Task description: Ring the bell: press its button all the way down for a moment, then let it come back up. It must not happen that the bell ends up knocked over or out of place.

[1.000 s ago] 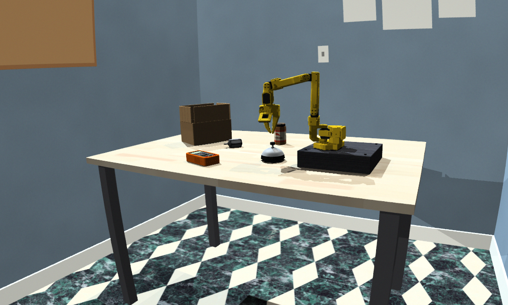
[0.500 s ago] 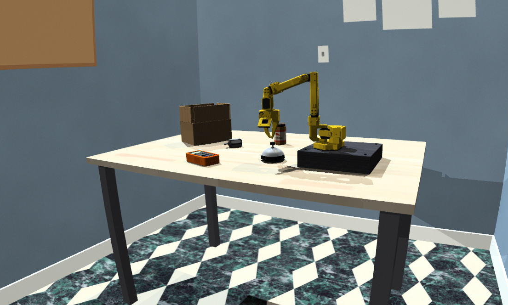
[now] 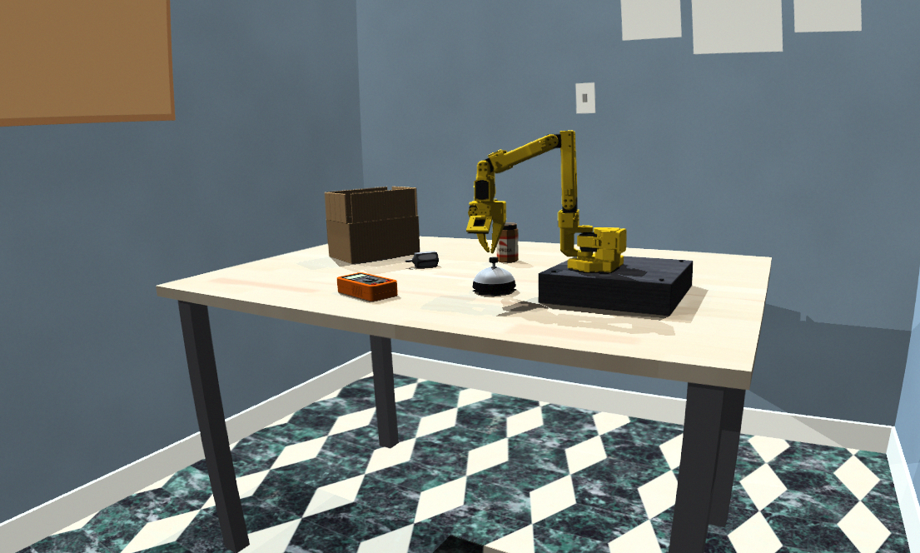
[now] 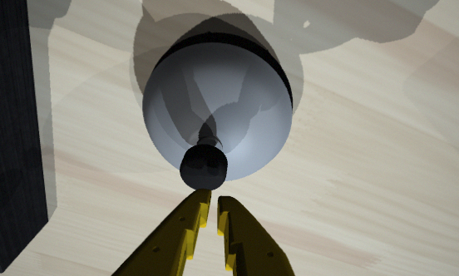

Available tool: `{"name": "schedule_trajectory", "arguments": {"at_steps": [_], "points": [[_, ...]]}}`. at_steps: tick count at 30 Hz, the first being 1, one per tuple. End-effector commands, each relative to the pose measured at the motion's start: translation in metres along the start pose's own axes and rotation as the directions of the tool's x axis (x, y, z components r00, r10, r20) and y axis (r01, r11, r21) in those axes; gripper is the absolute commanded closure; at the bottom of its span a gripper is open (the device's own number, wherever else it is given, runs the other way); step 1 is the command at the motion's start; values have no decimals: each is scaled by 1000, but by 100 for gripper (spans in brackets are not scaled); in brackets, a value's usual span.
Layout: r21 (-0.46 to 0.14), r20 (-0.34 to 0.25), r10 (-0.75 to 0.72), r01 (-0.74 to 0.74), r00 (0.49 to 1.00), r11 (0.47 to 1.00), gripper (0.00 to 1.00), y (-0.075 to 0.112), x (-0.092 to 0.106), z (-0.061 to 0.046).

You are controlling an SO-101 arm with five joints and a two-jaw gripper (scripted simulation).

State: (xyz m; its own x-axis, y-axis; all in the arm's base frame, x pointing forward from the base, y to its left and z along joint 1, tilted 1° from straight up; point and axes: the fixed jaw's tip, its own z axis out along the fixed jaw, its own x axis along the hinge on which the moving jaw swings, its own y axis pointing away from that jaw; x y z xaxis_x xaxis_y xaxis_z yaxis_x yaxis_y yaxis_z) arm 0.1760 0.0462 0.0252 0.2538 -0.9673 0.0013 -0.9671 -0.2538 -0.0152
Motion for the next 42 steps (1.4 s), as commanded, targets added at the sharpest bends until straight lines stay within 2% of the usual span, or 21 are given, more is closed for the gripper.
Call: {"name": "schedule_trajectory", "arguments": {"at_steps": [1, 10, 42], "points": [[-35, 2, -12, 12, 1000, 999, 100, 6, -1, 6], [-55, 2, -10, 10, 1000, 998, 100, 10, 0, 10], [-56, 2, -10, 10, 1000, 998, 100, 11, 0, 14]]}}
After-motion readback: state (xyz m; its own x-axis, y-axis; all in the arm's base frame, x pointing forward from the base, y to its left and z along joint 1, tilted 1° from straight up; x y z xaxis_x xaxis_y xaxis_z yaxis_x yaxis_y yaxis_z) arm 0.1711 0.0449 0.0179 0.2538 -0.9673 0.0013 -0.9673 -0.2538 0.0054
